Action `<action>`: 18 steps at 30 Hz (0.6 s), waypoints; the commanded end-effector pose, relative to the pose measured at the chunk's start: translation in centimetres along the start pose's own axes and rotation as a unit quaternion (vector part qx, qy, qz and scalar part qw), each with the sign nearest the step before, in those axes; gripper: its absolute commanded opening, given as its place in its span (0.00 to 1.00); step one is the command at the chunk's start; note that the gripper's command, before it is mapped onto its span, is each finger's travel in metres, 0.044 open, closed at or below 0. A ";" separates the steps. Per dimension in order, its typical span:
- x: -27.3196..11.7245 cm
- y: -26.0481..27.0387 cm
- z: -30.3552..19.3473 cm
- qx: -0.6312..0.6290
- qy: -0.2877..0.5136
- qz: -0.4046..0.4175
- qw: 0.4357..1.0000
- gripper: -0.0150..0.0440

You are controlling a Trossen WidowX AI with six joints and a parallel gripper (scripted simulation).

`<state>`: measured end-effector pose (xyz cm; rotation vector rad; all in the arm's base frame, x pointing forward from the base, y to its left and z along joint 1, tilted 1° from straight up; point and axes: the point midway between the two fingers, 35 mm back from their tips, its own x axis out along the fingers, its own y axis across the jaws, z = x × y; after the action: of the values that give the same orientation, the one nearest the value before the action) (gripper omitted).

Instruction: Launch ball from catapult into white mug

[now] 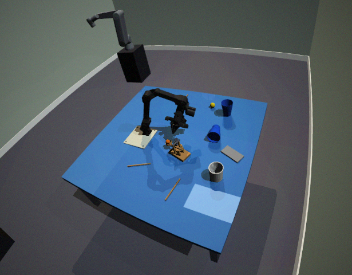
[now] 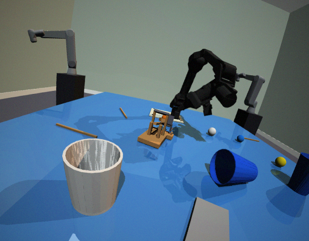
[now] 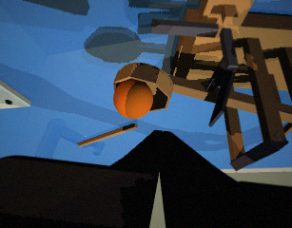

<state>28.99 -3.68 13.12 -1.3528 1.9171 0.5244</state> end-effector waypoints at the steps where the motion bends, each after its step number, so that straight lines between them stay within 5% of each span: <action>1: 0.8 0.1 0.6 -0.008 0.007 0.004 1.000 0.25; 18: 2.8 0.3 2.5 -0.015 0.014 0.012 1.000 0.25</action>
<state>29.21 -3.60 10.13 -1.3568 1.9414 0.5420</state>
